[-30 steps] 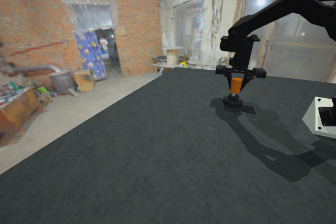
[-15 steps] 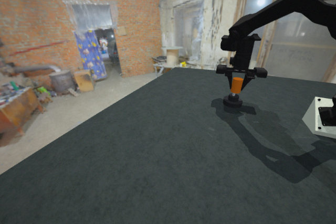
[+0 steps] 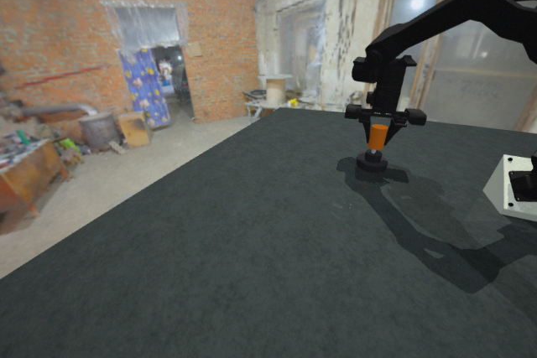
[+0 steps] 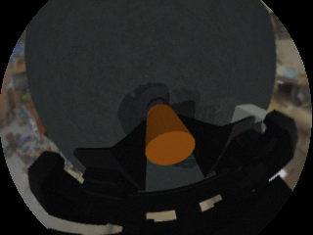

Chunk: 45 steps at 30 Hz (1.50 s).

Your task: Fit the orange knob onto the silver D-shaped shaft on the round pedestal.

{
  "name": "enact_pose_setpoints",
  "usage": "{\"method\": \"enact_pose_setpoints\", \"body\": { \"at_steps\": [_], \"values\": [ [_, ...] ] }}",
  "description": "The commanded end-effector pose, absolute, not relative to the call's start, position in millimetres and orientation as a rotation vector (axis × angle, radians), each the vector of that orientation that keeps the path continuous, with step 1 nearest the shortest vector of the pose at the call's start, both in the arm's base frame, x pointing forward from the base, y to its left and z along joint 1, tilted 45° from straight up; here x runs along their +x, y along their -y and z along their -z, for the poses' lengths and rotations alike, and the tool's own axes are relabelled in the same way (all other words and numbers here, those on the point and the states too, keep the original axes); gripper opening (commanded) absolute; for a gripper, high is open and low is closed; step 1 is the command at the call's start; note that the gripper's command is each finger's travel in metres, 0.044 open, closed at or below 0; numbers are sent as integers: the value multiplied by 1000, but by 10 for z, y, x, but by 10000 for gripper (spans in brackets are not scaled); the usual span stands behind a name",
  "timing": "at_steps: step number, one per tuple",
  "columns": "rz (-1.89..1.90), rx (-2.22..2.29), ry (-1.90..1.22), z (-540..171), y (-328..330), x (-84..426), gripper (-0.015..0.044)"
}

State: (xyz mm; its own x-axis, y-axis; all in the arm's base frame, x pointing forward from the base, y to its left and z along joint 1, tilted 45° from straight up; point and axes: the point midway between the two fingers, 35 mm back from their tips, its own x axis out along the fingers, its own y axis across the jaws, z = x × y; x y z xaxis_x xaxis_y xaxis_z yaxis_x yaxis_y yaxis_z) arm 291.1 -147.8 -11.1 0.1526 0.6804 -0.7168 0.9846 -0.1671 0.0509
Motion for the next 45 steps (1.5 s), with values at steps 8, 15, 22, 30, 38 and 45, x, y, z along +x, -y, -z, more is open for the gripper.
{"method": "enact_pose_setpoints", "body": {
  "at_steps": [8, 15, 22, 30, 38, 45],
  "values": [
    [768, 1917, -1578, 81, 1492, 2889, 0],
    [885, 2004, -1563, 64, 1506, 2897, 0],
    [966, 2063, -1549, 79, 1518, 2918, 0],
    [966, 2063, -1549, 109, 1499, 2909, 0],
    [966, 2063, -1550, 76, 1495, 2898, 0],
    [966, 2063, -1549, 61, 1508, 2915, 0]
  ]
}}
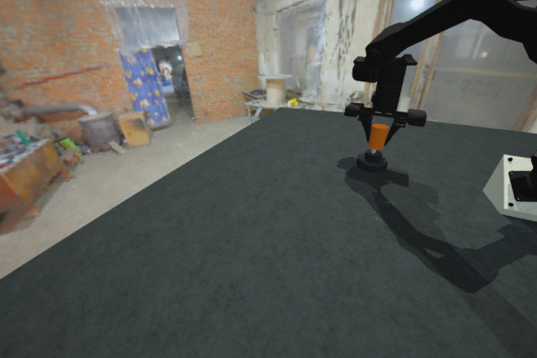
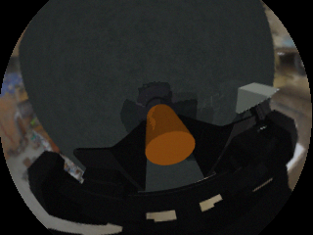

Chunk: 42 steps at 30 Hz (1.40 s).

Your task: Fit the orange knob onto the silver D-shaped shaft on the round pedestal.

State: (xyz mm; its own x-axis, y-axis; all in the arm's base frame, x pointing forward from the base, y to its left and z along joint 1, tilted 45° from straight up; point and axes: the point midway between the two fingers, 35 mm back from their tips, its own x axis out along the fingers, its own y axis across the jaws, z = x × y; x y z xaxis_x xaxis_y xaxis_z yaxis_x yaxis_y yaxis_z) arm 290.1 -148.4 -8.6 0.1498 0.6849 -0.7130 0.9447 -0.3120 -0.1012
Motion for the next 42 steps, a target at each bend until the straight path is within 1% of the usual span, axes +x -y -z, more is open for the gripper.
{"method": "enact_pose_setpoints", "body": {
  "at_steps": [1, 26, 33, 42],
  "values": [
    [966, 2063, -1549, 62, 1509, 2916, 0],
    [966, 2063, -1549, 70, 1506, 2923, 0],
    [1162, 2195, -1507, 79, 1511, 2928, 0],
    [1172, 2202, -1504, 96, 1489, 2906, 0]
  ]
}}
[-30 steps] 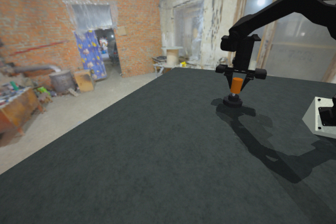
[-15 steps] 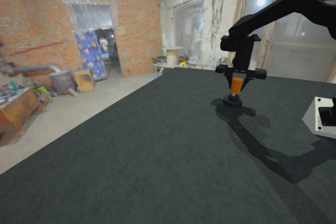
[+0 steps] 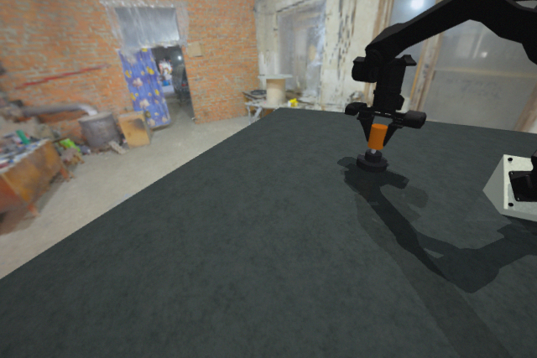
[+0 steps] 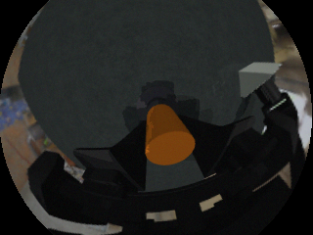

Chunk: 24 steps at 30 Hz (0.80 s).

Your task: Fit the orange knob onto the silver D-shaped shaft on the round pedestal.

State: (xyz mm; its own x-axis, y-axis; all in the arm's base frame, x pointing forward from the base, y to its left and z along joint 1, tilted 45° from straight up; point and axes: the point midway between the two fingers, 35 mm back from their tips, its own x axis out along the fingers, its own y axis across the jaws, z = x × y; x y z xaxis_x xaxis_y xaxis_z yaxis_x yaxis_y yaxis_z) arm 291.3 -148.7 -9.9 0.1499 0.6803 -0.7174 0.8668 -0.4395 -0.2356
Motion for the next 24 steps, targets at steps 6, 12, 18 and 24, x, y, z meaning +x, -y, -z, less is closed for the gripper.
{"method": "enact_pose_setpoints", "body": {
  "at_steps": [6, 12, 18, 24],
  "values": [
    [1172, 2202, -1504, 70, 1502, 2916, 0],
    [1172, 2202, -1504, 88, 1489, 2926, 0],
    [1172, 2202, -1504, 104, 1469, 2921, 0],
    [1172, 2202, -1504, 87, 1486, 2902, 0]
  ]
}}
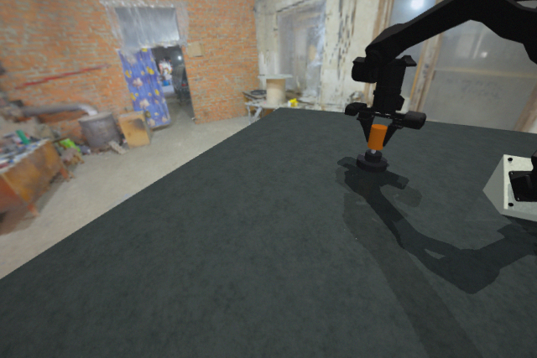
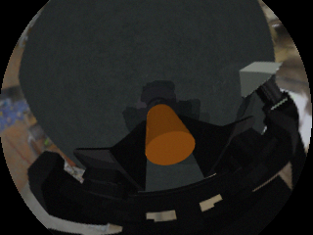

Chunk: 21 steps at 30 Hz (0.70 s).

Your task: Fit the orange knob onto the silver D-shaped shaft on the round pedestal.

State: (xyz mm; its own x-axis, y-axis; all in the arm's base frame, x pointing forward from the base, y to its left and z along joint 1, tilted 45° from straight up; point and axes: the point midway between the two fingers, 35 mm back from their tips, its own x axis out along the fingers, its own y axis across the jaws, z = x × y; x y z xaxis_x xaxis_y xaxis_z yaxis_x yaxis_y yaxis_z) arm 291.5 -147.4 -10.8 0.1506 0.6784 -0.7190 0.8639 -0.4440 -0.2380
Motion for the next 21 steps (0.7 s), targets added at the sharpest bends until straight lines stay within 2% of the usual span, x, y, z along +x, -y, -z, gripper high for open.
{"method": "enact_pose_setpoints", "body": {
  "at_steps": [1, 12, 21],
  "values": [
    [1173, 2202, -1504, 82, 1489, 2899, 0],
    [1387, 2332, -1439, 68, 1521, 2909, 0],
    [1387, 2332, -1439, 104, 1503, 2906, 0]
  ]
}}
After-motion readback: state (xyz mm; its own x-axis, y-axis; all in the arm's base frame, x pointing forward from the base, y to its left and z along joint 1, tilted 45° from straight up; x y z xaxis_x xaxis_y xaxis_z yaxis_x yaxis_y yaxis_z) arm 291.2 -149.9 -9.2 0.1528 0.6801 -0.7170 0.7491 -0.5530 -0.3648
